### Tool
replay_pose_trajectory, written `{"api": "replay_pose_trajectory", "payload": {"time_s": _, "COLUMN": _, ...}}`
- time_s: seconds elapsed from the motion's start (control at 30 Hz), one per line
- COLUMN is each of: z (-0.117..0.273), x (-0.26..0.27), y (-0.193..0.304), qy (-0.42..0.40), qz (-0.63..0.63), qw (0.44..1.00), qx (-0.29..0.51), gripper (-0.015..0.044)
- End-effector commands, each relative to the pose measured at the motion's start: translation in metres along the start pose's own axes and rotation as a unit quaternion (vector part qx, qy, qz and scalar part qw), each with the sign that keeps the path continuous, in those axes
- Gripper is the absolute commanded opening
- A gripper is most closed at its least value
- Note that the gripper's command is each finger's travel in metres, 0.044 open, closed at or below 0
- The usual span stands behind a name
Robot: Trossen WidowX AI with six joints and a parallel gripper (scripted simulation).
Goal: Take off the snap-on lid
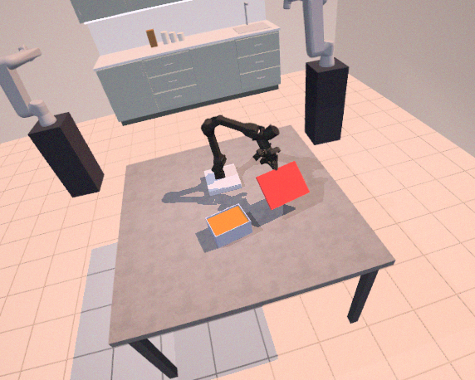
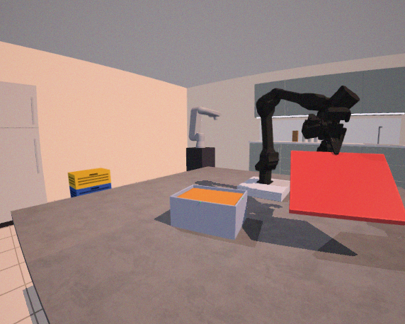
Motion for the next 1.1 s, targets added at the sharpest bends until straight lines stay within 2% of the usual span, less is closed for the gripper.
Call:
{"api": "replay_pose_trajectory", "payload": {"time_s": 0.0, "z": -0.002, "x": -0.001, "y": 0.0, "qy": -0.004, "qz": -0.004, "qw": 1.0, "qx": -0.001, "gripper": 0.0}}
{"api": "replay_pose_trajectory", "payload": {"time_s": 1.07, "z": -0.019, "x": -0.021, "y": 0.001, "qy": -0.004, "qz": -0.004, "qw": 1.0, "qx": -0.001, "gripper": 0.0}}
Point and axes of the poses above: the point midway between the two fingers, 35 mm back from their tips, its own z axis back along the fingers, its own x axis across the jaws, y = z × x, the point moved 6 cm from there along z, back along the fingers, and after that the axes turned 3 degrees about z, right-handed, at the moved point
